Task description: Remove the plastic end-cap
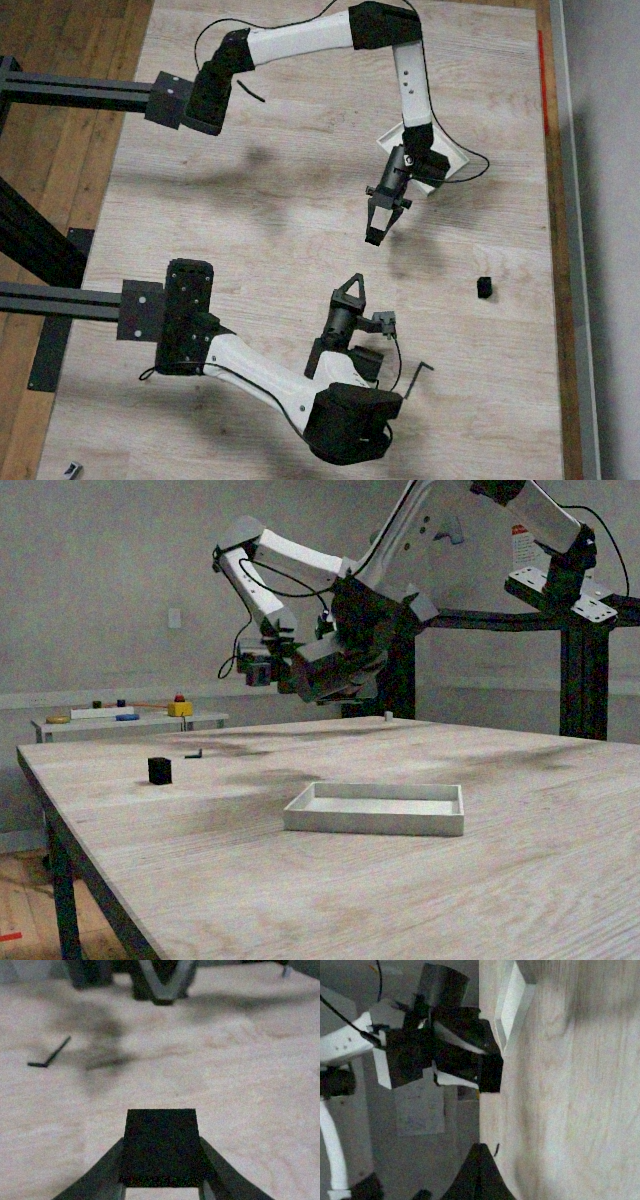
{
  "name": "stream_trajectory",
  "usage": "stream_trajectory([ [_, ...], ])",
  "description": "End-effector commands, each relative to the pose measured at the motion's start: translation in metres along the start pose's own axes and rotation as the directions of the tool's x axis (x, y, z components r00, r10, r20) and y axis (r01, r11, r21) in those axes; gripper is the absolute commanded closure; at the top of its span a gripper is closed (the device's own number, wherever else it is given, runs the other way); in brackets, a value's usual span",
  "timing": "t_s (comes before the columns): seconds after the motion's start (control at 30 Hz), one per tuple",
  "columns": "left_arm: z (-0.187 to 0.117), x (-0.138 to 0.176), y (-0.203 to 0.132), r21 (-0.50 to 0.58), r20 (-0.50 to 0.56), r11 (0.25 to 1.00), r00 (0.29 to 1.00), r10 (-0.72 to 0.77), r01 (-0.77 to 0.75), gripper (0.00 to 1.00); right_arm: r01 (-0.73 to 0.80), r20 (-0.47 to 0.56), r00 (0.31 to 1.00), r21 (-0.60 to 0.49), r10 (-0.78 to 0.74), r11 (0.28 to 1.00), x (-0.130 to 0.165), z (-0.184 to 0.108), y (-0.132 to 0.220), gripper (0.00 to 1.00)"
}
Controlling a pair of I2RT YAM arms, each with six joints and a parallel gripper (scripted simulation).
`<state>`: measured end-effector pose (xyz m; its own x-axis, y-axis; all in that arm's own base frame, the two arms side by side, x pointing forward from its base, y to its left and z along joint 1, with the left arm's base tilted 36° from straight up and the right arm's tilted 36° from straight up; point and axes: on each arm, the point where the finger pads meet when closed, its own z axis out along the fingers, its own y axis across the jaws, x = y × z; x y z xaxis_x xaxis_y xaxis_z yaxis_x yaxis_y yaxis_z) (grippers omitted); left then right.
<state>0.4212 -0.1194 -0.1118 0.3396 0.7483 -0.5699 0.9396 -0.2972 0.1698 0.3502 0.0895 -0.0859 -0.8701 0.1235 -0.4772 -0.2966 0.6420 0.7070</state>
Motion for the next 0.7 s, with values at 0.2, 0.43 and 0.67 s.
stream_trajectory([
  [0.2,-0.039,0.043,0.03,-0.004,-0.427,1.0,0.904,-0.021,0.021,0.72,0.379,-0.12,0.921,0.066,-0.37,0.923,-0.032,0.024,-0.005,1.0],
  [0.43,-0.086,0.077,0.056,-0.094,-0.71,0.994,0.696,-0.105,0.055,0.72,0.681,-0.224,0.714,0.006,-0.663,0.732,-0.064,0.058,0.007,1.0],
  [0.67,-0.138,0.089,0.076,-0.209,-0.855,0.977,0.477,-0.206,0.049,0.72,0.833,-0.286,0.505,-0.084,-0.814,0.546,-0.077,0.081,0.021,1.0],
])
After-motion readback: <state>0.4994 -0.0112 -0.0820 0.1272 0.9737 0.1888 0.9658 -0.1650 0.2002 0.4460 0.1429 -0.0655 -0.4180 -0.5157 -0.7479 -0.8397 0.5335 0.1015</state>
